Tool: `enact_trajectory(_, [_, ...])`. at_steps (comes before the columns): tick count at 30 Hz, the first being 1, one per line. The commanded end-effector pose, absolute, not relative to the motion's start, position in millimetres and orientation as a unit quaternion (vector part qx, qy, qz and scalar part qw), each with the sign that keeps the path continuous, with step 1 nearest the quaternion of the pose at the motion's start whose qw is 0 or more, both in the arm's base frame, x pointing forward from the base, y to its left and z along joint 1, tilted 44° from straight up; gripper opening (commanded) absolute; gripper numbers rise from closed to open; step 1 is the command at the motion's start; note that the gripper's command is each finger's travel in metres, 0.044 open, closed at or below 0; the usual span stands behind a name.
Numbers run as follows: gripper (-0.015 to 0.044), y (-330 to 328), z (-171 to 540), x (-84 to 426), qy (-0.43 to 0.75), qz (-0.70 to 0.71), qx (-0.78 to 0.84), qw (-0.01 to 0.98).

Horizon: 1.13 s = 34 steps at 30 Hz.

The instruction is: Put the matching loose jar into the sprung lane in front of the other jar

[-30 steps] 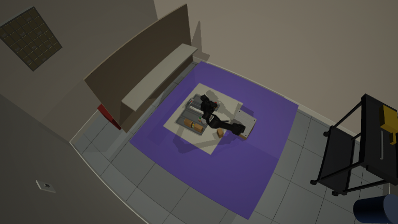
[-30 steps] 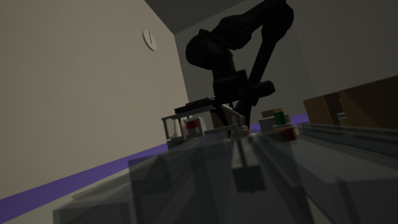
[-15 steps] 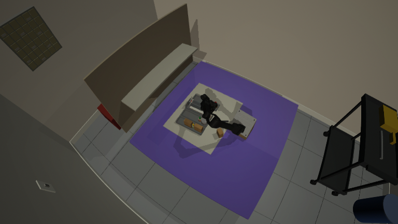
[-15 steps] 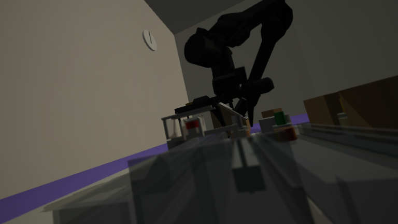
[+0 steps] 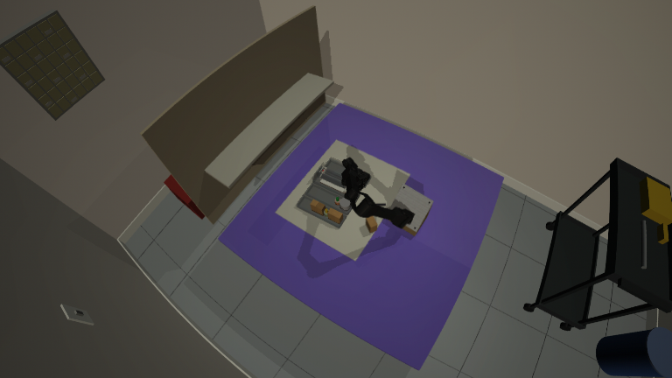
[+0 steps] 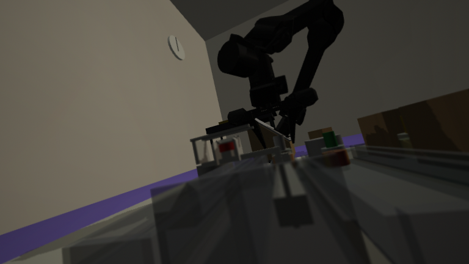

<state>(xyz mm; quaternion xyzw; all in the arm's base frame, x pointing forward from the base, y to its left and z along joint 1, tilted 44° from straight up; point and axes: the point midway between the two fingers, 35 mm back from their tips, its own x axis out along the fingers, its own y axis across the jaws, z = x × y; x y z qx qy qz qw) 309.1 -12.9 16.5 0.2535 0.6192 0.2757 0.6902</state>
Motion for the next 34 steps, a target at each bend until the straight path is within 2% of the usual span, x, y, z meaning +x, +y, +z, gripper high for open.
enact_trajectory(1, [0.0279, -14.5, 14.9, 296.5, 0.619, 0.275, 0.252, 0.691])
enact_trajectory(14, [0.0279, -12.3, 9.3, 250.2, 0.620, 0.275, 0.252, 0.690])
enact_trajectory(26, [0.0279, -48.0, 47.1, 255.7, 0.621, 0.274, 0.252, 0.690])
enact_trajectory(32, [0.0437, -46.9, 45.1, 256.7, 0.618, 0.272, 0.255, 0.693])
enact_trajectory(34, [0.0440, -46.9, 45.1, 256.7, 0.618, 0.272, 0.255, 0.693])
